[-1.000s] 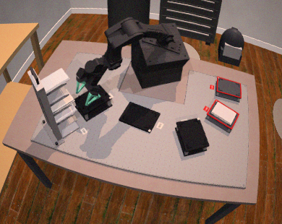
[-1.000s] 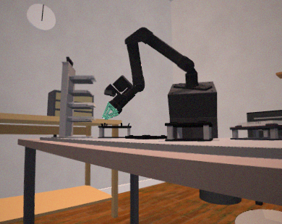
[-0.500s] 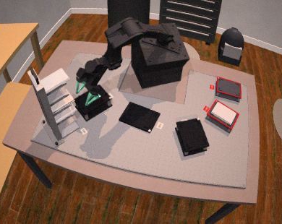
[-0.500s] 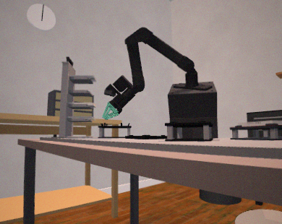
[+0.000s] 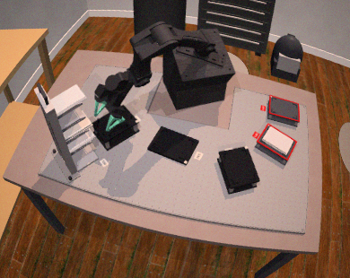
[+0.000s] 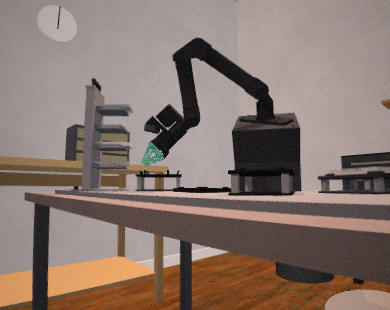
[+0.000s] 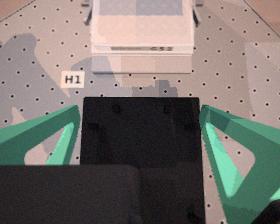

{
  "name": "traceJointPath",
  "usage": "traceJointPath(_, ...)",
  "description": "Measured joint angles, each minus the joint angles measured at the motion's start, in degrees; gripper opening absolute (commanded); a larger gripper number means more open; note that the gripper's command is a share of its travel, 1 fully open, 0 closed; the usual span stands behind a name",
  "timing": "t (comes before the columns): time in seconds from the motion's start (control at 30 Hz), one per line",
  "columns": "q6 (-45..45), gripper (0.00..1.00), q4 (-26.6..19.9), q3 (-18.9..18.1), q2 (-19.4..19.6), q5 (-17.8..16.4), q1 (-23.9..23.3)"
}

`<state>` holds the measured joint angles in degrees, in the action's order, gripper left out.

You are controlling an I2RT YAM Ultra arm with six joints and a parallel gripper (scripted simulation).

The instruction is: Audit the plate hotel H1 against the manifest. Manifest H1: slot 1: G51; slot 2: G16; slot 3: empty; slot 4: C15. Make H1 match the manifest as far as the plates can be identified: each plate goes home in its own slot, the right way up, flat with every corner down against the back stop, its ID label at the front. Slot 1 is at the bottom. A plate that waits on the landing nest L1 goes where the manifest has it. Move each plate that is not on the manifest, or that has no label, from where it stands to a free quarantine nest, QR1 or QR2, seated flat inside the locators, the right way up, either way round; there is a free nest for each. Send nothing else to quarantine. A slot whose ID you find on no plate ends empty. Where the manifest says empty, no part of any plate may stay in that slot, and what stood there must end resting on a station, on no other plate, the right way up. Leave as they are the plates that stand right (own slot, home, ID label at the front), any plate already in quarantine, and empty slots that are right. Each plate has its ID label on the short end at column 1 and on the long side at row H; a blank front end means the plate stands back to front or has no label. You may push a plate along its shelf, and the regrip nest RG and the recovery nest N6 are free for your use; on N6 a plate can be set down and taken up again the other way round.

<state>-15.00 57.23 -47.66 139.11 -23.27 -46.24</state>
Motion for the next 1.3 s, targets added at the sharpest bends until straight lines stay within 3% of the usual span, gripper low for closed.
traceJointPath(1.03, 0.0, 1.0, 0.02, 0.07, -0.02, 0.02, 0.0)
traceJointPath(1.3, 0.04, 1.0, 0.96, 2.82, 0.0, 0.02, 0.0)
